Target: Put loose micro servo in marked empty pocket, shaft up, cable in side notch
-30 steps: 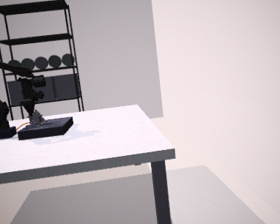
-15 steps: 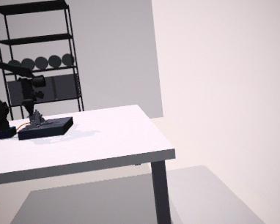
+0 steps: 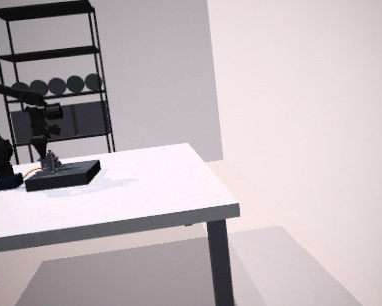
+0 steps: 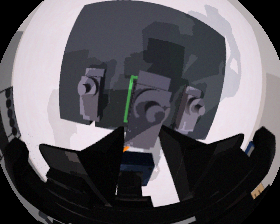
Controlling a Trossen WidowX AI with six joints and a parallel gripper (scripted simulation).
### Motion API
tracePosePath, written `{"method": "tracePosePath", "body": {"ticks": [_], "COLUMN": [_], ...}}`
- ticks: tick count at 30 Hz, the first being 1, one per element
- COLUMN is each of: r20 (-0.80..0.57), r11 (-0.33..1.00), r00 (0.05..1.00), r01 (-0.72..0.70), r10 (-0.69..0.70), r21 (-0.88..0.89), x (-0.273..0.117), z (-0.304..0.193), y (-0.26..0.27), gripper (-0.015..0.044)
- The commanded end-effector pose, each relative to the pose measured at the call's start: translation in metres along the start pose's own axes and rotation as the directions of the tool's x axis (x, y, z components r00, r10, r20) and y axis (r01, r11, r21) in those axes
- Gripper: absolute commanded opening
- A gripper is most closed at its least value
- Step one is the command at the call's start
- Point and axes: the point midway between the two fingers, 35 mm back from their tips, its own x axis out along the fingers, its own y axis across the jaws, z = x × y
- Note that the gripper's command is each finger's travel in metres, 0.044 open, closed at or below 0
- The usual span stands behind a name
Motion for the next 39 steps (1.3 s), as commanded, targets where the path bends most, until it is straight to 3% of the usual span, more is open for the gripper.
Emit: {"method": "tracePosePath", "body": {"ticks": [1,39], "r20": [0.002,0.002], "r11": [1.000,1.000], "r00": [1.000,1.000], "r01": [0.003,0.003], "r10": [-0.003,-0.003], "r21": [-0.004,-0.004], "x": [0.000,0.016], "z": [0.000,0.000], "y": [-0.001,-0.001], "gripper": [0.0000,0.0000]}}
